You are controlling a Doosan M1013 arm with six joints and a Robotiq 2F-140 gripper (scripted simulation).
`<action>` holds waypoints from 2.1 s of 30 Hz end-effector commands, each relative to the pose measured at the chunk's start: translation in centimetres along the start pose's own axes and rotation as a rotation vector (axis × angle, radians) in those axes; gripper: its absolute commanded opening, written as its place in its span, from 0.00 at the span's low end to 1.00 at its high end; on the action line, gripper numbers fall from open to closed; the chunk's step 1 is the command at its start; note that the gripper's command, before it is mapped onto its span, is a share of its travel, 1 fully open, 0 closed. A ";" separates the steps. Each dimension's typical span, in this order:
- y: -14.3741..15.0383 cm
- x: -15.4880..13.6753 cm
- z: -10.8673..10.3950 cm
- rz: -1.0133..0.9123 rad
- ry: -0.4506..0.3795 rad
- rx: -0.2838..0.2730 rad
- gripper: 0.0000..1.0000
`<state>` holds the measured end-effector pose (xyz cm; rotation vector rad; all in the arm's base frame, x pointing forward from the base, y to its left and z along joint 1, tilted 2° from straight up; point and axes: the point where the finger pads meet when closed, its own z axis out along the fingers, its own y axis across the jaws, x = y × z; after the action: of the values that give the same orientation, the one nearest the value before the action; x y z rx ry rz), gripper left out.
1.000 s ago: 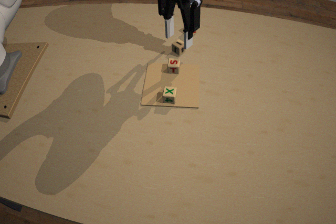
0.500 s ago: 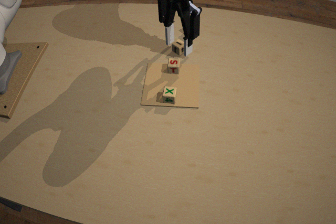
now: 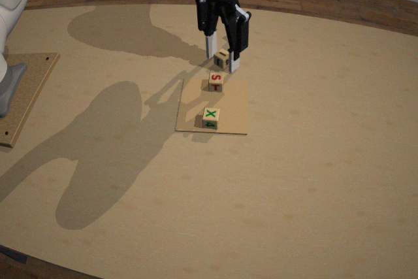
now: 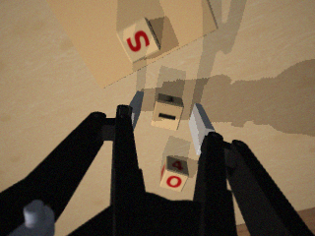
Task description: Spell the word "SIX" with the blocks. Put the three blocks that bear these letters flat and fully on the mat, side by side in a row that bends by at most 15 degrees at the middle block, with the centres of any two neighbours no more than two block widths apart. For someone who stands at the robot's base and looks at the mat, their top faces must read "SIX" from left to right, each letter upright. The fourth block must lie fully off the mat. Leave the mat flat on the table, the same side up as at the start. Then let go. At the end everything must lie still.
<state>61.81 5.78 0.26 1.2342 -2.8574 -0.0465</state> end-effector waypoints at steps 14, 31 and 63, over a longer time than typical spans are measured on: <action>0.1 0.0 0.2 0.004 0.000 -0.001 0.40; 0.1 0.0 0.2 0.004 0.000 -0.001 0.28; 0.1 0.0 0.2 0.004 0.000 -0.001 0.16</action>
<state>61.81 5.78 0.25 1.2343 -2.8574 -0.0464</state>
